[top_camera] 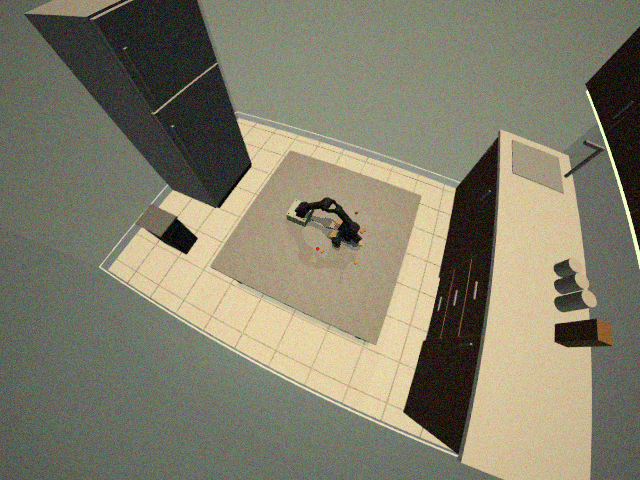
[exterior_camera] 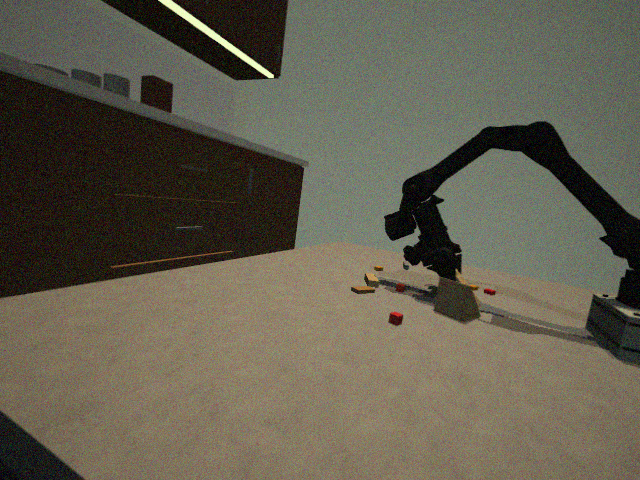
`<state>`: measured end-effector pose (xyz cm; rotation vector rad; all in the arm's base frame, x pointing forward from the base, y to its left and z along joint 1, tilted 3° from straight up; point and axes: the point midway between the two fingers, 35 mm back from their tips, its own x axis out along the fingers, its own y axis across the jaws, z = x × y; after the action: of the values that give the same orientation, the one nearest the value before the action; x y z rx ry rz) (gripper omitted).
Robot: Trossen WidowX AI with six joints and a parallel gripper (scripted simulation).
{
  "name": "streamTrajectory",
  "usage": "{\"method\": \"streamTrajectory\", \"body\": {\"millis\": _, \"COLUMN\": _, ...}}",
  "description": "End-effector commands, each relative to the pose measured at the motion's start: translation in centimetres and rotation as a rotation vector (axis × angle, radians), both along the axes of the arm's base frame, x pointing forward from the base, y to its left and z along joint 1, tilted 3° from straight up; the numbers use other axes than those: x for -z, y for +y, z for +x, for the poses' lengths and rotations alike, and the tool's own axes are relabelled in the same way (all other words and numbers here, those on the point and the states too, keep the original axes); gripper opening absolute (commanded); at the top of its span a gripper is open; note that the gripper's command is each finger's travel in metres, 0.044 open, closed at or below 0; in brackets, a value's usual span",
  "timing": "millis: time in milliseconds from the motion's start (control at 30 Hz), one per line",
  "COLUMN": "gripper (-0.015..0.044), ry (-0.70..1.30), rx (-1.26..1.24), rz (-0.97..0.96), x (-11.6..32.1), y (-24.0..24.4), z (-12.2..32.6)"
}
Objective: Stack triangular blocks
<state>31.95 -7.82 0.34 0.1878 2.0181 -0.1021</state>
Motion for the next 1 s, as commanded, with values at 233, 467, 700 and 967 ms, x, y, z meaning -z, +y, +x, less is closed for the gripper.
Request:
{"method": "streamTrajectory", "body": {"millis": 233, "gripper": 0.044, "ry": 0.031, "rx": -0.007, "rz": 0.003, "x": 1.62, "y": 0.05, "z": -1.0}}
{"method": "streamTrajectory", "body": {"millis": 467, "gripper": 0.0295, "ry": 0.031, "rx": -0.007, "rz": 0.003, "x": 1.62, "y": 0.05, "z": -1.0}}
{"method": "streamTrajectory", "body": {"millis": 700, "gripper": 0.0229, "ry": 0.031, "rx": -0.007, "rz": 0.003, "x": 1.62, "y": 0.05, "z": -1.0}}
{"method": "streamTrajectory", "body": {"millis": 967, "gripper": 0.0019, "ry": 0.029, "rx": -0.002, "rz": 0.003, "x": 1.13, "y": 0.11, "z": -0.99}}
